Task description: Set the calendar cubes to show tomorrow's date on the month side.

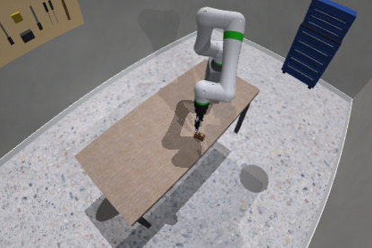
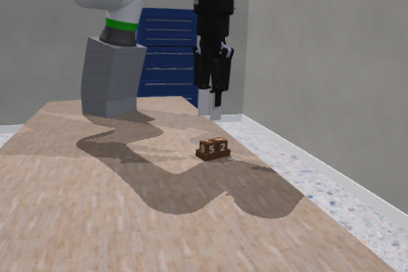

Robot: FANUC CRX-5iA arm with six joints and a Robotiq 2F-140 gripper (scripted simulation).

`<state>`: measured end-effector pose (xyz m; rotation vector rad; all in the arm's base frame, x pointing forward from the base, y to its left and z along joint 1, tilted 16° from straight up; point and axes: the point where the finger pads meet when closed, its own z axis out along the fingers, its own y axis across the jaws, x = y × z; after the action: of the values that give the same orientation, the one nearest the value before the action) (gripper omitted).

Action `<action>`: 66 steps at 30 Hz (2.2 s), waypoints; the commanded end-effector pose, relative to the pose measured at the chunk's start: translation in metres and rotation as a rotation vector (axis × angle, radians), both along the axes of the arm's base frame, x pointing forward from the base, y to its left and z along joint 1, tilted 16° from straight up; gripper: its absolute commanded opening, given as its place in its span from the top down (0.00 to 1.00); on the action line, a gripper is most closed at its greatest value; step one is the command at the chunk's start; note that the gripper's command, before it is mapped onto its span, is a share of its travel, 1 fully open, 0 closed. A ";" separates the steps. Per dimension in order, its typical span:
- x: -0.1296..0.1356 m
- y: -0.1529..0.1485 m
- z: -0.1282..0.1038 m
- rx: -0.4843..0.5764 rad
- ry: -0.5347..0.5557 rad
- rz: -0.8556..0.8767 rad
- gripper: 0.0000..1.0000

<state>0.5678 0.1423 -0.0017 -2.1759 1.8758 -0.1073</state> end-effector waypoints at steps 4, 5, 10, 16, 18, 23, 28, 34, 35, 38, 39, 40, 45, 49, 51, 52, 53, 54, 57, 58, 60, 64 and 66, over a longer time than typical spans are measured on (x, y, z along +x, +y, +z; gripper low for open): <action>0.000 0.000 0.000 0.000 0.000 0.000 0.64; 0.000 0.000 0.000 0.000 0.000 0.000 0.64; 0.000 0.000 0.000 0.000 0.000 0.000 0.64; 0.000 0.000 0.000 0.000 0.000 0.000 0.64; 0.000 0.000 0.000 0.000 0.000 0.000 0.64; 0.001 0.000 -0.002 0.000 0.000 0.000 0.64; 0.001 0.001 -0.005 0.000 0.000 -0.001 0.64; 0.003 0.002 -0.012 0.000 0.000 -0.001 0.64; 0.003 0.002 -0.013 0.000 0.000 -0.001 0.64; 0.004 0.003 -0.018 0.000 0.000 -0.001 0.64; 0.005 0.003 -0.019 0.000 0.000 -0.001 0.64; 0.005 0.003 -0.019 0.000 0.000 -0.001 0.64; 0.006 0.004 -0.025 0.000 0.000 -0.001 0.64; 0.007 0.005 -0.031 0.000 0.000 -0.001 0.64; 0.008 0.006 -0.034 0.000 0.000 -0.001 0.64; 0.008 0.006 -0.036 0.000 0.000 -0.001 0.64; 0.009 0.006 -0.037 0.000 0.000 -0.001 0.64; 0.009 0.007 -0.038 0.000 0.000 -0.001 0.64; 0.010 0.007 -0.041 0.000 0.000 -0.001 0.64; 0.010 0.007 -0.041 0.000 0.000 -0.001 0.64; 0.010 0.007 -0.043 0.000 0.000 -0.001 0.64; 0.011 0.008 -0.046 0.000 0.000 -0.001 0.64; 0.011 0.008 -0.048 0.000 0.000 -0.001 0.64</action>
<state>0.5783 0.1501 -0.0474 -2.1757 1.8764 -0.1078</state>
